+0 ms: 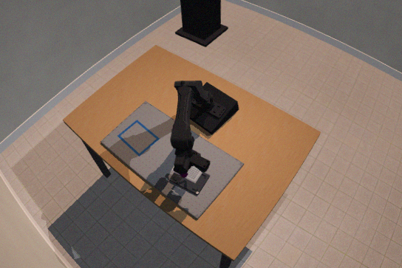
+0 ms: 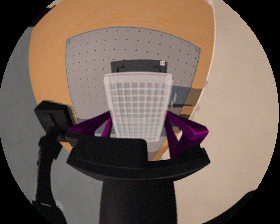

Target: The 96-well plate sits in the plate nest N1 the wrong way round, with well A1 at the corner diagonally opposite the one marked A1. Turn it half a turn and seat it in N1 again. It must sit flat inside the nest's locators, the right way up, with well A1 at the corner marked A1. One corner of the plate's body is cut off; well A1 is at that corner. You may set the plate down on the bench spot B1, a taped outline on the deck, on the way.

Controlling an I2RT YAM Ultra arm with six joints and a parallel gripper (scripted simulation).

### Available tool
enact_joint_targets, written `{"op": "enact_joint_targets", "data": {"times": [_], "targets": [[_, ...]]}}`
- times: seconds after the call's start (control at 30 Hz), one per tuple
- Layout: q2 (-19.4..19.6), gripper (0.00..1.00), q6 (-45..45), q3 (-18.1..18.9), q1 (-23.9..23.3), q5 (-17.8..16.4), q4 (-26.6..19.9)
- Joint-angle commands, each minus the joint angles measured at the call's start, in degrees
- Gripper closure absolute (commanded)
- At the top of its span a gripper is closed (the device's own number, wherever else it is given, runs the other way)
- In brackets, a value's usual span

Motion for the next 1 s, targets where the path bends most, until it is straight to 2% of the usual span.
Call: {"op": "enact_joint_targets", "data": {"times": [0.0,0.87,0.97], "targets": [[-1.7,1.00,-1.1,1.0,0.8,0.1,0.0],[-1.8,1.00,-0.7,-1.0,0.9,0.1,0.4],[-1.8,1.00,-0.6,-0.1,1.0,0.1,0.3]]}}
